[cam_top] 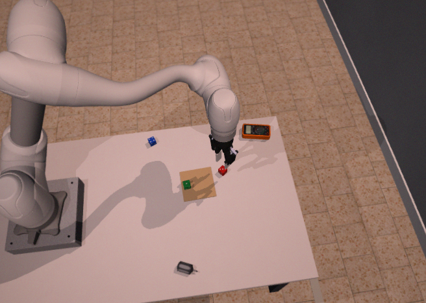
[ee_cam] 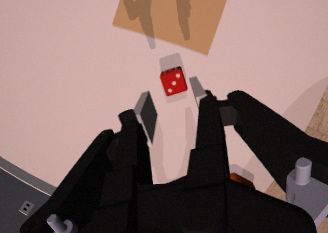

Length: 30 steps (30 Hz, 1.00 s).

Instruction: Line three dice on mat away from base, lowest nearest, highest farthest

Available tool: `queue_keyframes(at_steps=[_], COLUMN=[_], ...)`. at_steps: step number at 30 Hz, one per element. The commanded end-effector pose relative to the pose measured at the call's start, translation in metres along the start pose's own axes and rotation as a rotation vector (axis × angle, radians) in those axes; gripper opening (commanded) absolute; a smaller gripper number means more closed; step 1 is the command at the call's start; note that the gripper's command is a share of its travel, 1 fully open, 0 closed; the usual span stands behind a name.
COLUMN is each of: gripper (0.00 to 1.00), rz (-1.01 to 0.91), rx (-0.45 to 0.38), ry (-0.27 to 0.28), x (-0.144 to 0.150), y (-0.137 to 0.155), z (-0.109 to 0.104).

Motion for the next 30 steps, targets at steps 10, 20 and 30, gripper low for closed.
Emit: queue_keyframes(at_steps=[10, 20, 30], gripper=[0.35, 0.35, 0.35], rz=[-0.005, -0.005, -0.004], rx=[0.006, 0.003, 0.005], ry=[0.0, -0.001, -0.001], x=[0.003, 0.003, 0.003], y=[0.002, 0.002, 0.0], z=[0.001, 0.005, 0.018])
Point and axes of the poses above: the point where the finger pads meet when closed, its own z axis out along the fingers, its own x axis across the jaws, y = z × x, the point moved 10 cm from there along -z, back along the fingers, and after that the axes turned 12 degrees about z, right-handed, at the moved point
